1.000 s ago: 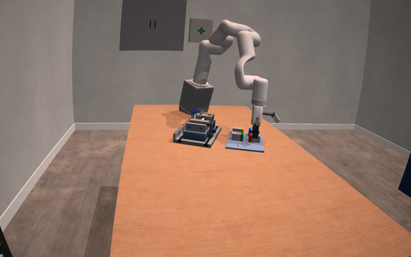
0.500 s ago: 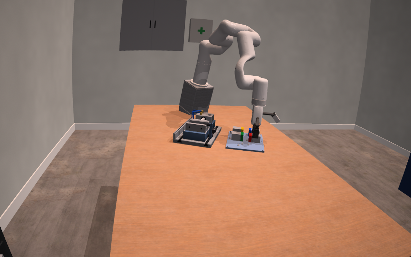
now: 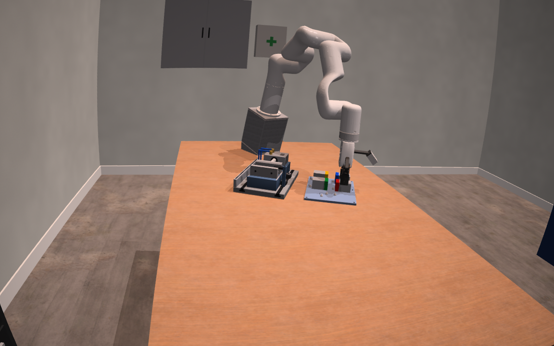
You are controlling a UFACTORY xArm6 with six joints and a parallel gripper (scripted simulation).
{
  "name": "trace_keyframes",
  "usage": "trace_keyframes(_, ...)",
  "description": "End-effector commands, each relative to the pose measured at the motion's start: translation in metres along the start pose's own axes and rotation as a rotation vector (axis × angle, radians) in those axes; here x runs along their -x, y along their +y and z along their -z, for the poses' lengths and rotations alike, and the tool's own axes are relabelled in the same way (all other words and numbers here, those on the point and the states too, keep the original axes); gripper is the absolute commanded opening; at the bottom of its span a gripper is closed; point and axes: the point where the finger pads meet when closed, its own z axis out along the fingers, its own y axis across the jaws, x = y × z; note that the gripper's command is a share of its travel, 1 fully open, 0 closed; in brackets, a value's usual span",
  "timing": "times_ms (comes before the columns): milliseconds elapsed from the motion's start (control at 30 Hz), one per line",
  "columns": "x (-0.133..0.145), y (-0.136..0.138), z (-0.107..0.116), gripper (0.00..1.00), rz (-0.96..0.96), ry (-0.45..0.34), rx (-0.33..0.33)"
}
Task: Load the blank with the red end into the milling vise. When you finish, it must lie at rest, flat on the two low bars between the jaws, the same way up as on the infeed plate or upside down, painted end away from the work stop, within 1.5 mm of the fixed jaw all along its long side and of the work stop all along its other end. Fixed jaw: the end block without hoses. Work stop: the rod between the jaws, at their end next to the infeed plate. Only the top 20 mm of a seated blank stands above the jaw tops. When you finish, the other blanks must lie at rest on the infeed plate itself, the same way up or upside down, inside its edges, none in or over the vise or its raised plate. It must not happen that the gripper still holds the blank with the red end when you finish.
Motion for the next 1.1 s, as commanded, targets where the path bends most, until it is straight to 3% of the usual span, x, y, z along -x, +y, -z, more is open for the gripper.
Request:
trace_keyframes(0,-0.0012,0.0014,0.0040,0.78,0.000,0.003,0.004)
trace_keyframes(1067,-0.0011,0.0013,0.0027,0.78,0.000,0.003,0.004)
